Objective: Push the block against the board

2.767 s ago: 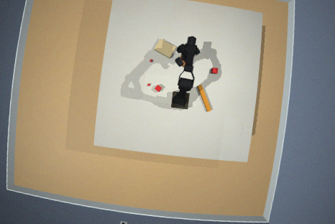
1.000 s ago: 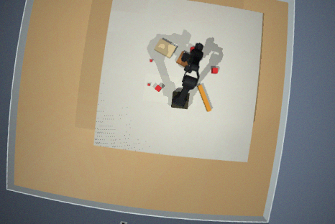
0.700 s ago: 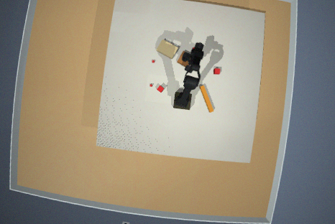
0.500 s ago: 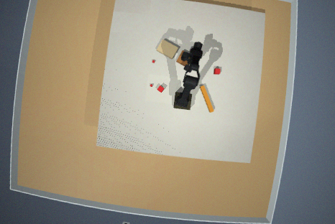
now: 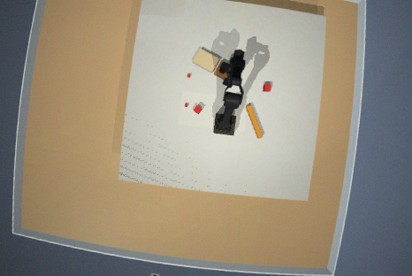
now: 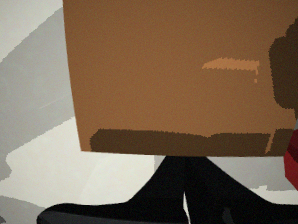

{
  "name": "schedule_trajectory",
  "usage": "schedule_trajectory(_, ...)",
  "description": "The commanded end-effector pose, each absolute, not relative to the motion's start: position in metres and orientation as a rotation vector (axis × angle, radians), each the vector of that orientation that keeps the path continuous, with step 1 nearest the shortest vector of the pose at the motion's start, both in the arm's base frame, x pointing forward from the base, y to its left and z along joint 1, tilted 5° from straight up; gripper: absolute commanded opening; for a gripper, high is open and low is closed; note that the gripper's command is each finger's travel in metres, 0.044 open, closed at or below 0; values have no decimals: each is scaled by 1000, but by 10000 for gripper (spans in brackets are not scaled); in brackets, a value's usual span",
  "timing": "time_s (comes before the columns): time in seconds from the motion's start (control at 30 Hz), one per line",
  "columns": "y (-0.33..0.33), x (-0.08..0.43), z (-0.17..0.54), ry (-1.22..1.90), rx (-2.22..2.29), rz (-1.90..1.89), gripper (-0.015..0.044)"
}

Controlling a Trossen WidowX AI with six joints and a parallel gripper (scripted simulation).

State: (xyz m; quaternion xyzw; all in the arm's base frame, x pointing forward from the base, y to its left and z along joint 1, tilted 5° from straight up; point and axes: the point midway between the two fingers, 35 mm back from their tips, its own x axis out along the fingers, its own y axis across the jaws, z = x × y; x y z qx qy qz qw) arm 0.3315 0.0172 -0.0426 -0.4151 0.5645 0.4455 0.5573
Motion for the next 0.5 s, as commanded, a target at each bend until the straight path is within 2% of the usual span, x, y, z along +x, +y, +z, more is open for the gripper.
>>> schedule_trajectory(0.0, 23, 330, -46, 1338, -970, 1062, 0)
schedule_trajectory(0.47, 2, 327, -47, 1339, -972, 1061, 0)
